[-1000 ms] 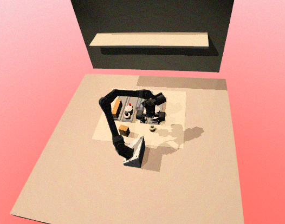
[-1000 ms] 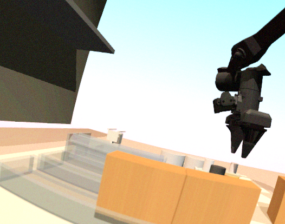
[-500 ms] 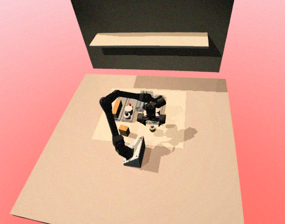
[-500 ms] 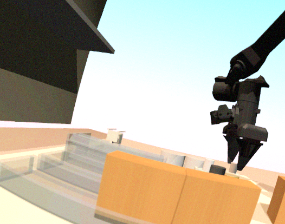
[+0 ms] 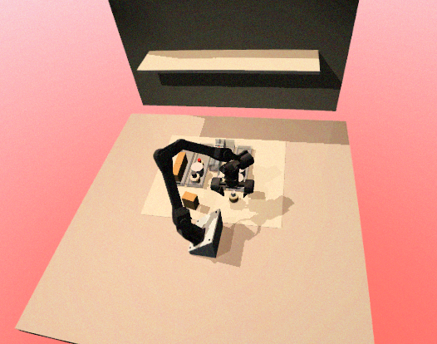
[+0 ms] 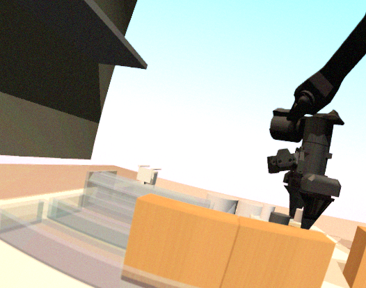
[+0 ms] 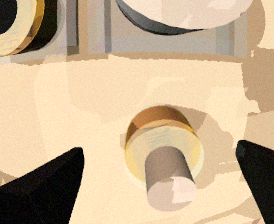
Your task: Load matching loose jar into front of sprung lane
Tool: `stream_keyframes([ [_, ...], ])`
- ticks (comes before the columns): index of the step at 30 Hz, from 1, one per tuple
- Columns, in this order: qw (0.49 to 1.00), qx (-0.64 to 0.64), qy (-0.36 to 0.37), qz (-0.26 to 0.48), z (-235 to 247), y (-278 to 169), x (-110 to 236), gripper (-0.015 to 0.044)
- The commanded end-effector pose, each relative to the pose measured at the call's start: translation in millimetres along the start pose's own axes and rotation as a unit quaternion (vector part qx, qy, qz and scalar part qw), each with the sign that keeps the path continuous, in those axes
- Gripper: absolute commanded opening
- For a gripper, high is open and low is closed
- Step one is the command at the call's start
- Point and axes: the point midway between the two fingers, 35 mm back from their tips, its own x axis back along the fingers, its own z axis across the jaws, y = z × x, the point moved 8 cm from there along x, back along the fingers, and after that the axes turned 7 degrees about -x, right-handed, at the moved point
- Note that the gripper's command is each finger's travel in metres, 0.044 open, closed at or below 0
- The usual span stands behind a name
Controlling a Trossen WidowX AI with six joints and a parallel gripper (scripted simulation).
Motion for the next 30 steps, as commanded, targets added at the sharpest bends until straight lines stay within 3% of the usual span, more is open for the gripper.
stream_keyframes([
  [1, 1.000, -0.002, 0.003, -0.001, 0.1, -0.6, -5.6, 0.0440],
  [11, 1.000, -0.002, 0.003, -0.001, 0.1, -0.6, -5.6, 0.0177],
  [17, 1.000, -0.002, 0.003, -0.001, 0.1, -0.6, -5.6, 0.0138],
  [22, 1.000, -0.003, 0.001, -0.002, -2.0, 1.2, 8.7, 0.0006],
  [30, 1.000, -0.002, -0.002, -0.002, -6.9, 1.1, 57.8, 0.0000],
])
